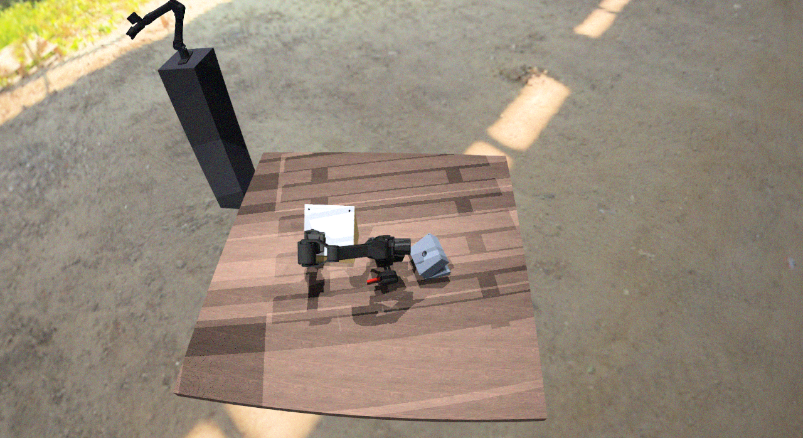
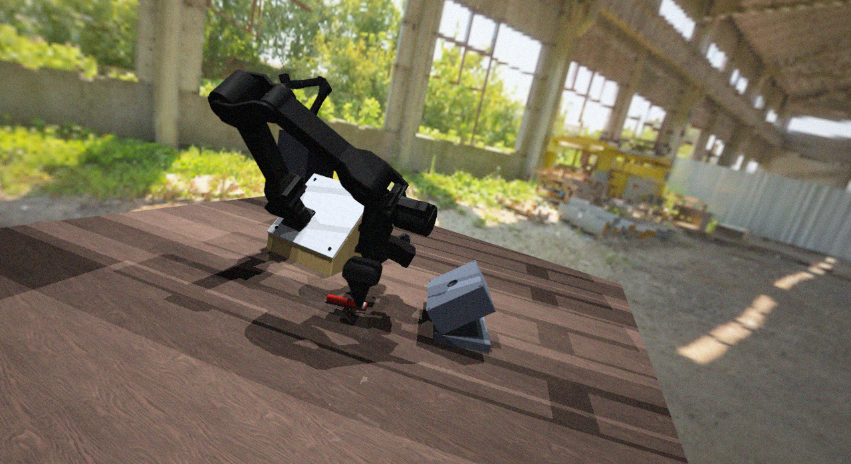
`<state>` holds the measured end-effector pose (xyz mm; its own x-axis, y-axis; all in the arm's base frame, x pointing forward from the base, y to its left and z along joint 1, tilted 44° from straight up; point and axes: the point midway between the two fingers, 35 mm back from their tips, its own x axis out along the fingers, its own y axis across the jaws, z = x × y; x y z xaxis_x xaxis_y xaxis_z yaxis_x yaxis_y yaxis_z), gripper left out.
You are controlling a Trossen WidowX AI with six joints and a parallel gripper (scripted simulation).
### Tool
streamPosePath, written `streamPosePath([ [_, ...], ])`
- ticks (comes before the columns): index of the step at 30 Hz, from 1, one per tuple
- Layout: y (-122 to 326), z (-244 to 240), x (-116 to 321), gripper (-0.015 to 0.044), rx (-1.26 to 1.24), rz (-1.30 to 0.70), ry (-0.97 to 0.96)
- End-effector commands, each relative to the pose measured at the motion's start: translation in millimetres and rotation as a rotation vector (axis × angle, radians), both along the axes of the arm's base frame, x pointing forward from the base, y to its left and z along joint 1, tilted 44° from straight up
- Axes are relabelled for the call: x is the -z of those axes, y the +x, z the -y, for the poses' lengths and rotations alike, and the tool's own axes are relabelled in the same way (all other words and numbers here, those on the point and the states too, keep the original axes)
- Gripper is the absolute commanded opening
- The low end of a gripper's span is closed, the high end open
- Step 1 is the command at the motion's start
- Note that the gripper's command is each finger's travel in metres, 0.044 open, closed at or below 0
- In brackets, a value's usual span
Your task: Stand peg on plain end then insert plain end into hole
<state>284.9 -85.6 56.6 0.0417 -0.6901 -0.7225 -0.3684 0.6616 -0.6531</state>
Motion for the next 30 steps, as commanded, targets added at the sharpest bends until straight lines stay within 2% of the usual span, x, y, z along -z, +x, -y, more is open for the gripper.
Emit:
streamPosePath([
  [1, -2, 5, 6, 0.0440, -0.003, -0.008, -0.005],
  [13, -3, 17, 17, 0.0440, -0.003, -0.008, -0.008],
  [25, -3, 17, 17, 0.0125, -0.003, -0.008, -0.008],
  [26, -3, 17, 17, 0.0110, -0.003, -0.008, -0.008],
  [30, -3, 17, 17, 0.0110, -0.003, -0.008, -0.008],
])
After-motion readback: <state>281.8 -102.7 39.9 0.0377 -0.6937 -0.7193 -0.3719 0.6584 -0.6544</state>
